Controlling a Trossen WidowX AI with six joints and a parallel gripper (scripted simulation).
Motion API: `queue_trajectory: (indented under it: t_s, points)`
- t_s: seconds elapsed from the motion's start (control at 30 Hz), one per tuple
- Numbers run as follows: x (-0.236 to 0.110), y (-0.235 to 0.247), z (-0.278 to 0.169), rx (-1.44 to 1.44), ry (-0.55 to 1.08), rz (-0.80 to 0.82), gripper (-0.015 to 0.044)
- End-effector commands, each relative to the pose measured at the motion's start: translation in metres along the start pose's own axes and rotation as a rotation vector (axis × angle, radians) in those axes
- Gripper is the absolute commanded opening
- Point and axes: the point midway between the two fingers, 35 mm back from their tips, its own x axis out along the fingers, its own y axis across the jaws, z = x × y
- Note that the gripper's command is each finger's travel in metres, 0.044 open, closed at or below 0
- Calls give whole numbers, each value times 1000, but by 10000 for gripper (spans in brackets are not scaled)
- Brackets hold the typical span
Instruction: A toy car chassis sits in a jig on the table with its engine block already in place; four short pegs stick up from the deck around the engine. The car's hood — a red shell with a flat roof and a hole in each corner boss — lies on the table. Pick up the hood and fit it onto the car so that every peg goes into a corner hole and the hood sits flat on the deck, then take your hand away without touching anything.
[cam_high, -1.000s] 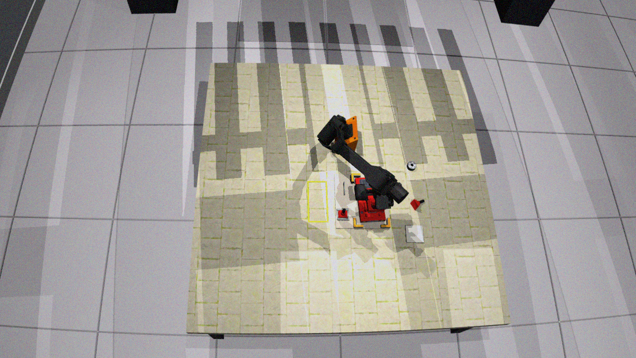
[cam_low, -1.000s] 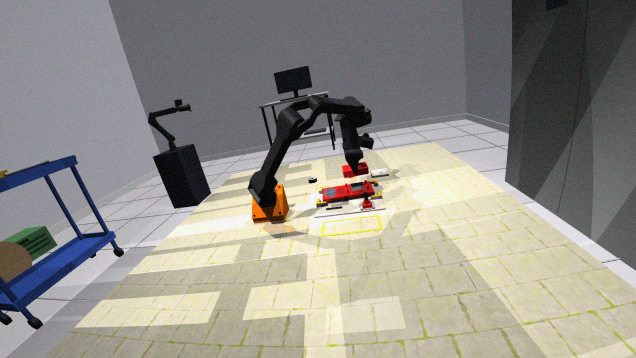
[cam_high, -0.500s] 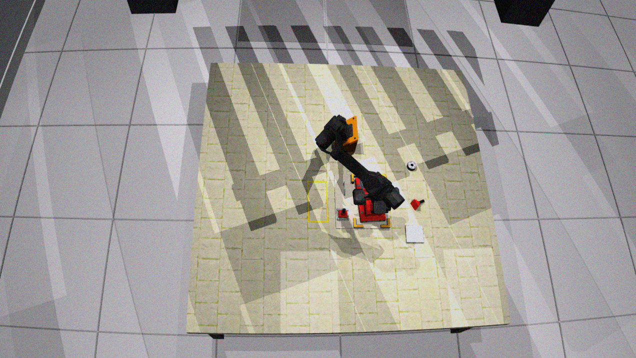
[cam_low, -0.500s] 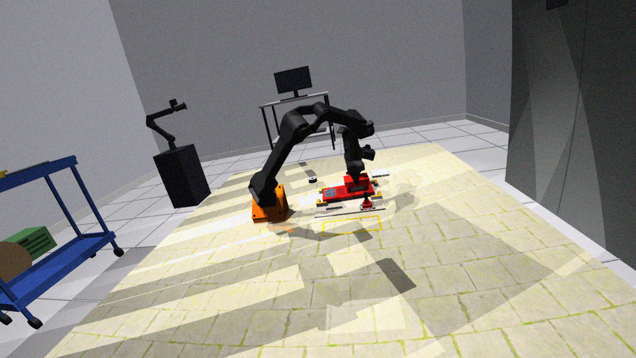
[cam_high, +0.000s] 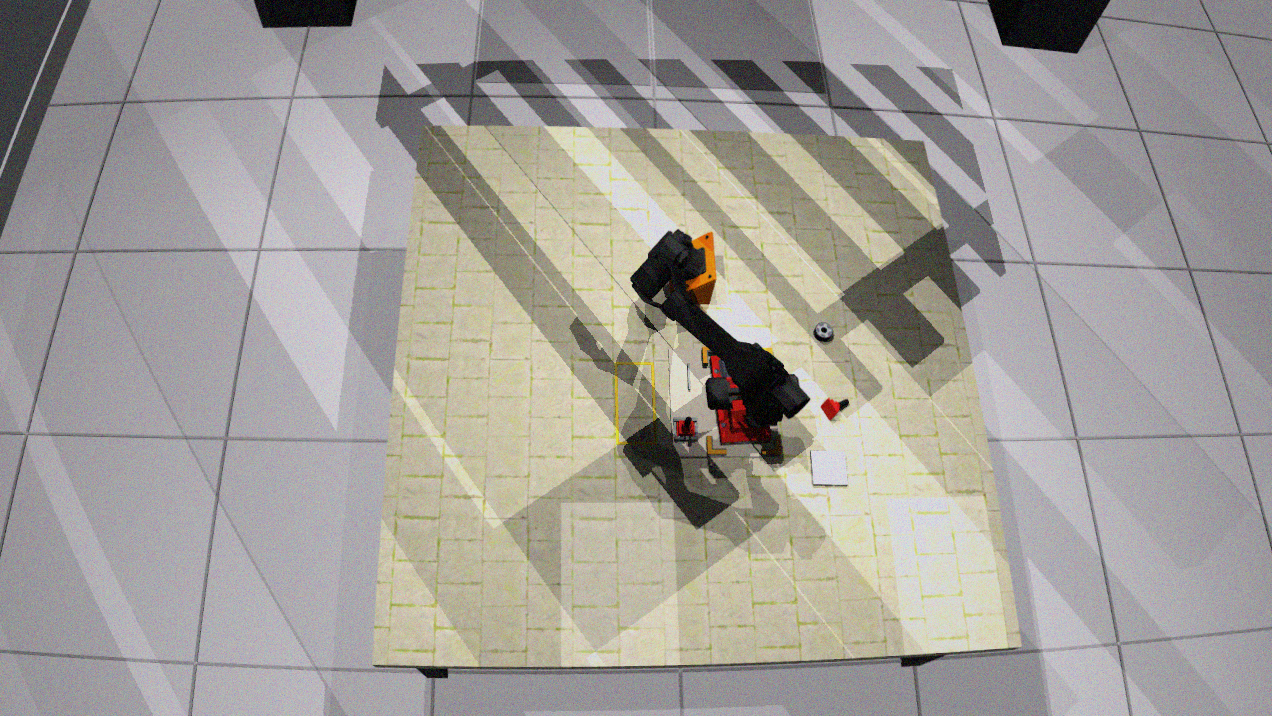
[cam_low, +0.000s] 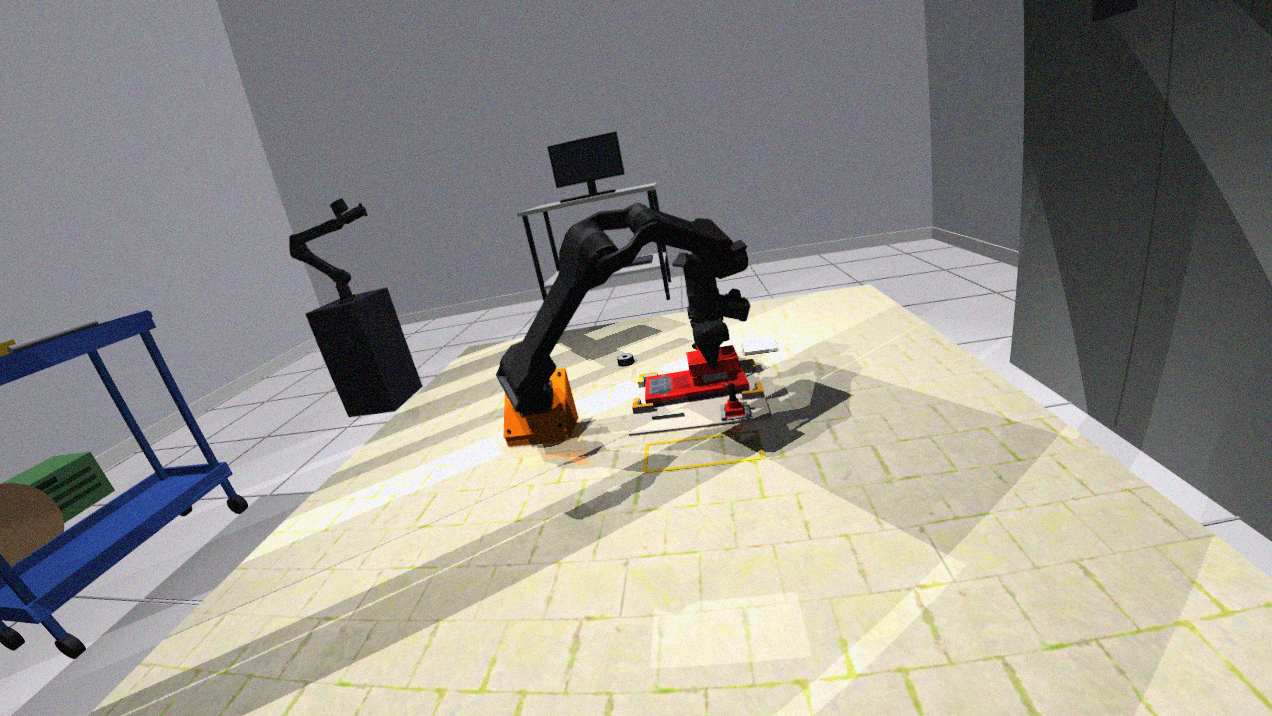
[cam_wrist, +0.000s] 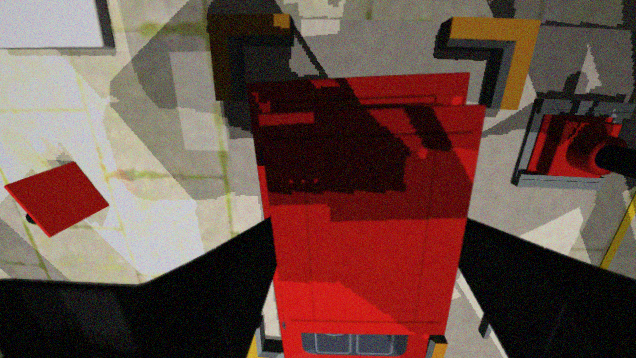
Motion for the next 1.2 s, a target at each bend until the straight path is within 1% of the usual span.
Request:
queue_trajectory:
  t_s: [0.0,1.17]
  points:
    - [0,0,0,-3,-4,-2,0]
    - [11,1,0,-3,-4,-2,0]
